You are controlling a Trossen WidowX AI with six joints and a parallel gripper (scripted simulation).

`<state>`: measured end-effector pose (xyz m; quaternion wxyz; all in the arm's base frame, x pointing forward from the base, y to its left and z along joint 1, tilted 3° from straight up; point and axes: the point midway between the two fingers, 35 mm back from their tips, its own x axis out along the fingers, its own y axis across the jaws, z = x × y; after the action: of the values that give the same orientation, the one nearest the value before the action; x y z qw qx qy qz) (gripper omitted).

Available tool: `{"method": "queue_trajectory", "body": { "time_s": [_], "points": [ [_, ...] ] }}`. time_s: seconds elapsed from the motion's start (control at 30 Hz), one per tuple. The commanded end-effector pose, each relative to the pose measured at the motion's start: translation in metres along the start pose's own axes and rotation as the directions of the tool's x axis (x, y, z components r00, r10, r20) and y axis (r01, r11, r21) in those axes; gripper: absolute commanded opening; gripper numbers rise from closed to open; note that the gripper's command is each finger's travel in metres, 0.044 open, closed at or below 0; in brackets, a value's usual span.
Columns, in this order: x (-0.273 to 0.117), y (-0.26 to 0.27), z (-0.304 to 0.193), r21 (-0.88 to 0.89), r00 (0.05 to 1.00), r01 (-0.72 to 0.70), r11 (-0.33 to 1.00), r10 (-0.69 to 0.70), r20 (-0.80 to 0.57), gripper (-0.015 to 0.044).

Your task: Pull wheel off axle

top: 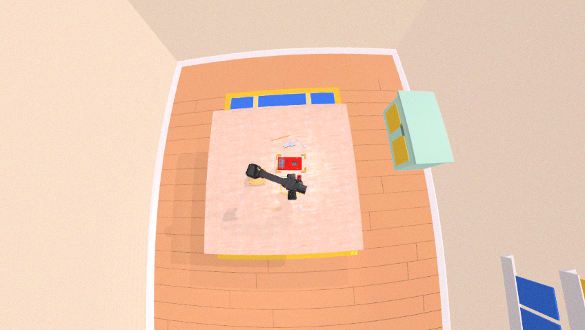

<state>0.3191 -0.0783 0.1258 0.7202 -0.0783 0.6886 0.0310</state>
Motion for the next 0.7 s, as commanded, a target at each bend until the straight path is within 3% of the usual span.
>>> {"method": "queue_trajectory", "body": {
  "time_s": [0.0,0.67],
  "points": [
    [0.012,0.001,-0.002,-0.003,1.000,-0.007,1.000,0.007,-0.006,0.0000],
    [0.099,0.002,-0.003,-0.003,1.000,-0.007,1.000,0.007,-0.006,0.0000]
  ]
}}
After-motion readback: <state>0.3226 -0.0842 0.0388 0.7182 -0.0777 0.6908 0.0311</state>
